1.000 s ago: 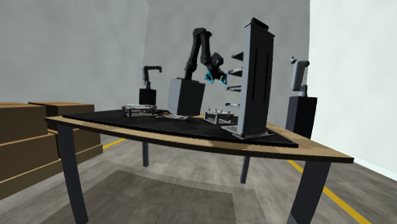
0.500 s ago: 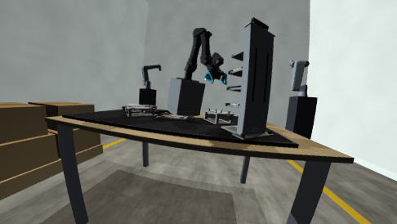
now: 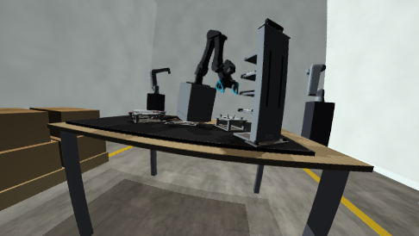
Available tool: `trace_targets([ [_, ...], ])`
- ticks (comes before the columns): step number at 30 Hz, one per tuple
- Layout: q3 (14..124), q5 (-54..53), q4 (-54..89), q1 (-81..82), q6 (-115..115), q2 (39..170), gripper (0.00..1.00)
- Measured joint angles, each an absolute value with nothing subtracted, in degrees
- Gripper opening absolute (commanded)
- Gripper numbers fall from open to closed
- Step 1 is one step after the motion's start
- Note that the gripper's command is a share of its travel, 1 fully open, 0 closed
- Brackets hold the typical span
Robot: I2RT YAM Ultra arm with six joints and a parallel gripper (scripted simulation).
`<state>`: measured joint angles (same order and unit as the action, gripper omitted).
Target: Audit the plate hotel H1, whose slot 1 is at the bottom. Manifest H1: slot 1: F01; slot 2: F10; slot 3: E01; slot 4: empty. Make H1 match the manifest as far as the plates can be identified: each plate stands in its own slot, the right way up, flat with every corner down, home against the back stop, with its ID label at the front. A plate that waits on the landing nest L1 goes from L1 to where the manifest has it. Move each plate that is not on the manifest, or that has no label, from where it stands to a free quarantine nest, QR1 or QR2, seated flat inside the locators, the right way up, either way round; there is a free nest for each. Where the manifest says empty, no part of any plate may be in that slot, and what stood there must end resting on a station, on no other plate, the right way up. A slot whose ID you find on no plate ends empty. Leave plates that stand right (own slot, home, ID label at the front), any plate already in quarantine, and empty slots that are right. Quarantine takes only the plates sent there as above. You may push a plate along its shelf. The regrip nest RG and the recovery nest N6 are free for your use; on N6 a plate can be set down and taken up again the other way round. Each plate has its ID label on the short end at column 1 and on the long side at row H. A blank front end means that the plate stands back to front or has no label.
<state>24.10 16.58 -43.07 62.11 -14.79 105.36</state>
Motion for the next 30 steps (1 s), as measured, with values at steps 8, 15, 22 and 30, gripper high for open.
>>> trace_targets([
  [8, 24.7, 16.4, -49.7, 61.8, -14.7, 114.0, 1.0],
  [15, 25.0, 16.3, -51.9, 61.8, -14.7, 113.8, 1.0],
  [22, 26.9, 15.7, -51.3, 61.1, -14.3, 114.1, 1.0],
  [30, 29.0, 15.2, -49.8, 60.4, -13.9, 114.4, 1.0],
])
